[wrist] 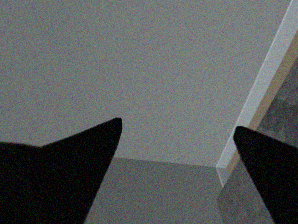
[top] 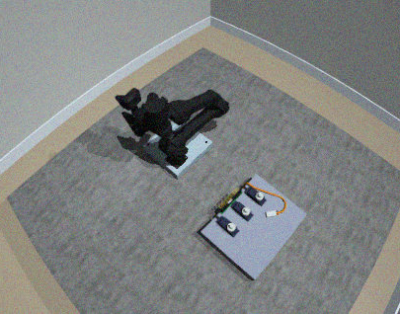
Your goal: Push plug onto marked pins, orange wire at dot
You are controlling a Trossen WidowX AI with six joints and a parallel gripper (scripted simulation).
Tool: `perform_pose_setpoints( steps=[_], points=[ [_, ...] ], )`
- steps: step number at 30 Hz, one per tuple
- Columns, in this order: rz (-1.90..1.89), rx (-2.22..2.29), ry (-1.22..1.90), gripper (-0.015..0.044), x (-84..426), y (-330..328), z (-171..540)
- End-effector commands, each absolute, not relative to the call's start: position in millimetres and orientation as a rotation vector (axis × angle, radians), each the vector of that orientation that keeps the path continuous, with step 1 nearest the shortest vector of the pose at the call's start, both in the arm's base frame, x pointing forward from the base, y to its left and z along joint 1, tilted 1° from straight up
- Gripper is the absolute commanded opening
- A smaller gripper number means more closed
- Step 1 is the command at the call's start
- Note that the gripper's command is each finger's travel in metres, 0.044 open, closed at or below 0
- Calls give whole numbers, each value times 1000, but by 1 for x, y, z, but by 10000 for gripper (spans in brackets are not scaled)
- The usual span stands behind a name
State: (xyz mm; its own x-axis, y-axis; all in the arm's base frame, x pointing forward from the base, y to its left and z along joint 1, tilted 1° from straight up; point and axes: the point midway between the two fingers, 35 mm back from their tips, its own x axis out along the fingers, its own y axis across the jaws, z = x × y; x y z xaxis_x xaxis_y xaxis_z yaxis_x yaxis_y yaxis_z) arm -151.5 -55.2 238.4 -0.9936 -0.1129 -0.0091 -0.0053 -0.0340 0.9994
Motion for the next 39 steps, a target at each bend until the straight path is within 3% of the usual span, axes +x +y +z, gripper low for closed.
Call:
perform_pose_setpoints(
  steps=[1,11,39],
  points=[
    [-2202,133,-2127,374,-151,-56,238],
    [-2189,271,-1969,115,-144,-81,244],
    [-1881,651,-1150,115,-53,-187,270]
  ],
)
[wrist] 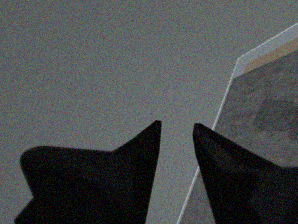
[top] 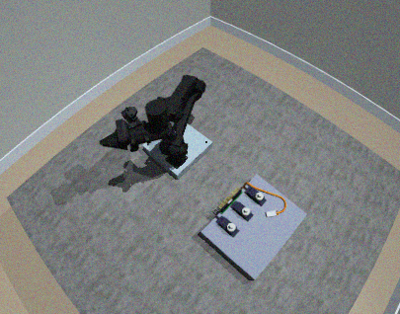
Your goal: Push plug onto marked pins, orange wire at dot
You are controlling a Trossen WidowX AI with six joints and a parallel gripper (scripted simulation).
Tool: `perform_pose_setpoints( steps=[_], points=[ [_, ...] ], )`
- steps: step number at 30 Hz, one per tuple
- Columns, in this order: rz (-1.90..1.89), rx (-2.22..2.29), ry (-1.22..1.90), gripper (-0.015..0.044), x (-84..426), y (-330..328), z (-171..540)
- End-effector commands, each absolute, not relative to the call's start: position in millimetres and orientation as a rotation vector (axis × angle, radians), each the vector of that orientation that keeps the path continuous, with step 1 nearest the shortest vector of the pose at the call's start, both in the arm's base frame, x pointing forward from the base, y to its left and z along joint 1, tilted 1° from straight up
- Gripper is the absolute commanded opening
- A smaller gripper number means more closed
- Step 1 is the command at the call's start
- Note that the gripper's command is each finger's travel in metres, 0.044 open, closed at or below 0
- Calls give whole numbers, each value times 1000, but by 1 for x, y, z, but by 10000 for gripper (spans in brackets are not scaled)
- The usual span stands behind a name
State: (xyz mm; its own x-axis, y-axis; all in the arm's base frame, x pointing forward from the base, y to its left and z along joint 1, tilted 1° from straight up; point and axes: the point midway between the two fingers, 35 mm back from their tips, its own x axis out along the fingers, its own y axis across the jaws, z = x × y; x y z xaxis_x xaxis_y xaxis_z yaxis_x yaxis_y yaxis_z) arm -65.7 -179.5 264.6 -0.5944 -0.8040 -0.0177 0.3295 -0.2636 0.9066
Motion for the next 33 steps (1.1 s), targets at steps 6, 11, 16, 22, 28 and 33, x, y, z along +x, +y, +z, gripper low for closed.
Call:
perform_pose_setpoints(
  steps=[6,11,16,22,28,33],
  points=[
    [-1776,672,-994,115,-24,-201,276],
    [-1677,678,-873,115,2,-209,281],
    [-1576,669,-757,115,30,-214,286],
    [-1447,646,-628,115,64,-216,291],
    [-1308,613,-512,115,99,-212,296],
    [-1191,574,-425,115,127,-205,300]
  ],
)
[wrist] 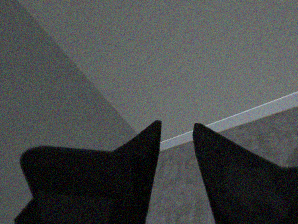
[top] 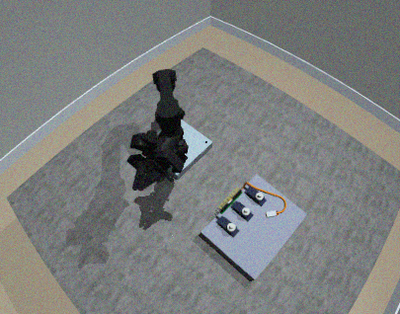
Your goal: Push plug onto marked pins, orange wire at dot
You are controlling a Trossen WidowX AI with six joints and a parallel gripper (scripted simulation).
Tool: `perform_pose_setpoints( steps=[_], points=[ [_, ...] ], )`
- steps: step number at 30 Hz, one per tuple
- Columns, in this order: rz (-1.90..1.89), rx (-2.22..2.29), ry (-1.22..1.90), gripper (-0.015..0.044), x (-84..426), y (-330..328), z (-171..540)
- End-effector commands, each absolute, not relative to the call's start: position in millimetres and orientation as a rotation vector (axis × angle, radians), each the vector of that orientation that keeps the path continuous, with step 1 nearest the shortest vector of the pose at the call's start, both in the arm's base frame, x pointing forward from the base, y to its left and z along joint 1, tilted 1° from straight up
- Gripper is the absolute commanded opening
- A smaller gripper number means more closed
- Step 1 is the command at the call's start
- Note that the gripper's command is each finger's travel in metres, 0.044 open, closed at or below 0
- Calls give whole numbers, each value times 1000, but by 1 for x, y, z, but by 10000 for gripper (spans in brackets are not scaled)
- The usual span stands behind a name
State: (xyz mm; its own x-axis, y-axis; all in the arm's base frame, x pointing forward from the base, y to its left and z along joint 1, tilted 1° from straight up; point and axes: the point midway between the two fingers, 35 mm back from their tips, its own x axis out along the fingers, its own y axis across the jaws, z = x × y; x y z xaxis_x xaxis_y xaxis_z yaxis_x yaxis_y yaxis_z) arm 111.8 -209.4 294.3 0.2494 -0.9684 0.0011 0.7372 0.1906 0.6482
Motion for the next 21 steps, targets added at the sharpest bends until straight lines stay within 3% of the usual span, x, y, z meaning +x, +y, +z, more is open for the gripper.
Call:
perform_pose_setpoints(
  steps=[1,21],
  points=[
    [-1167,565,-409,115,133,-203,301],
    [-666,350,-162,115,236,-140,316]
  ],
)
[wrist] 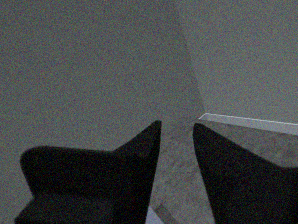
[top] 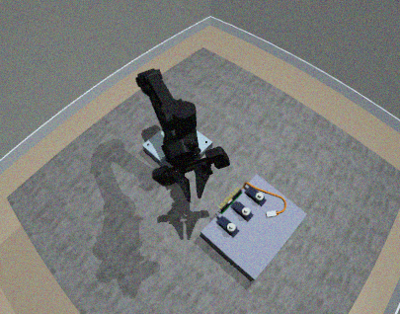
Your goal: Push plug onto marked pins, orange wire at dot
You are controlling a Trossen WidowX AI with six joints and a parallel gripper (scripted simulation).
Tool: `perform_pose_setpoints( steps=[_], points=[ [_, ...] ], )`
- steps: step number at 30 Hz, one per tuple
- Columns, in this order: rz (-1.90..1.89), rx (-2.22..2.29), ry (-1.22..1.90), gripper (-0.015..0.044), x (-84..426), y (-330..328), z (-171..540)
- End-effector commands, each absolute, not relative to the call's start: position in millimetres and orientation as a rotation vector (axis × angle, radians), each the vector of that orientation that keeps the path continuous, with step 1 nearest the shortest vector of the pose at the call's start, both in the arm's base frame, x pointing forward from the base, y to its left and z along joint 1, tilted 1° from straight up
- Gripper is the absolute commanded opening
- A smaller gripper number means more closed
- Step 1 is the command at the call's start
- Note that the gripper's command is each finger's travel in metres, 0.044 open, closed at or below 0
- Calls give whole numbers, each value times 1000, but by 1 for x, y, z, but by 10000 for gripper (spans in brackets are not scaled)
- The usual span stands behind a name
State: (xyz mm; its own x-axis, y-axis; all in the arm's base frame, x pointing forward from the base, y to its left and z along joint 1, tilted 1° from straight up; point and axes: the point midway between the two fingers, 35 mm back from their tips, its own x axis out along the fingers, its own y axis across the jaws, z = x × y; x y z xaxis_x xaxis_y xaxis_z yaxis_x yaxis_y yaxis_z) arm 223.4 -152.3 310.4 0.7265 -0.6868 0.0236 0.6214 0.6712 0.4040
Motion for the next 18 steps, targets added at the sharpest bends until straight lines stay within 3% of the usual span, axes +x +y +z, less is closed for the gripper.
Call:
perform_pose_setpoints(
  steps=[1,18],
  points=[
    [-640,337,-154,115,241,-136,317],
    [-190,103,-69,115,300,-45,327]
  ],
)
